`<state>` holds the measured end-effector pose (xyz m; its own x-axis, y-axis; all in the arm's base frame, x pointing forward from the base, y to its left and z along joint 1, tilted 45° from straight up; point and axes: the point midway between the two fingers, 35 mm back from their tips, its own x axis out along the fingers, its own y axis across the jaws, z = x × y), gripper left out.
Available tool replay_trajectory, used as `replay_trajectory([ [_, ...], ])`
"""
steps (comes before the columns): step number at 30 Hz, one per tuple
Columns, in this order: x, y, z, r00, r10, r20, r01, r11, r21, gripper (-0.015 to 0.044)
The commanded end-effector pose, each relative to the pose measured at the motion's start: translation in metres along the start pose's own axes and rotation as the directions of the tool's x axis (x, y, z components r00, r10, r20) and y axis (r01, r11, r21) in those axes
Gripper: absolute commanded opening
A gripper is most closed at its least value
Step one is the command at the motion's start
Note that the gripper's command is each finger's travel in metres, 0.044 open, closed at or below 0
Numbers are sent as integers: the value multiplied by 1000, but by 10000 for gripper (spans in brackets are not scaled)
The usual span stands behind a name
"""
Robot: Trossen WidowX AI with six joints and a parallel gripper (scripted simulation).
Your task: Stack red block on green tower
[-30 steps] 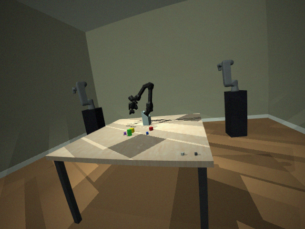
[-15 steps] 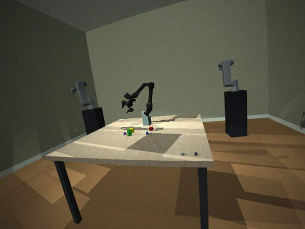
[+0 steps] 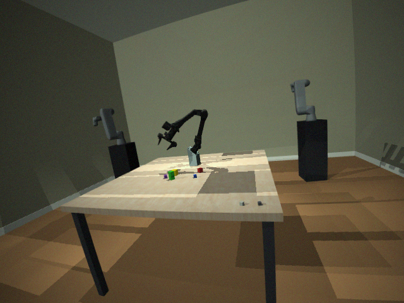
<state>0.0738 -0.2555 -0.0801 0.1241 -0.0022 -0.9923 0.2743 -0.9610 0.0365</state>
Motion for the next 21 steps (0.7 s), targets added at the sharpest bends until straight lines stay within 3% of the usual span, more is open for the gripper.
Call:
replay_trajectory([
  [1,-10,1,-39,998,-16,-67,3,983,-185,440],
  [10,-32,-22,-118,976,-103,-192,-17,842,-540,440],
  [21,-66,-77,-199,917,-271,-291,-114,523,-845,440],
])
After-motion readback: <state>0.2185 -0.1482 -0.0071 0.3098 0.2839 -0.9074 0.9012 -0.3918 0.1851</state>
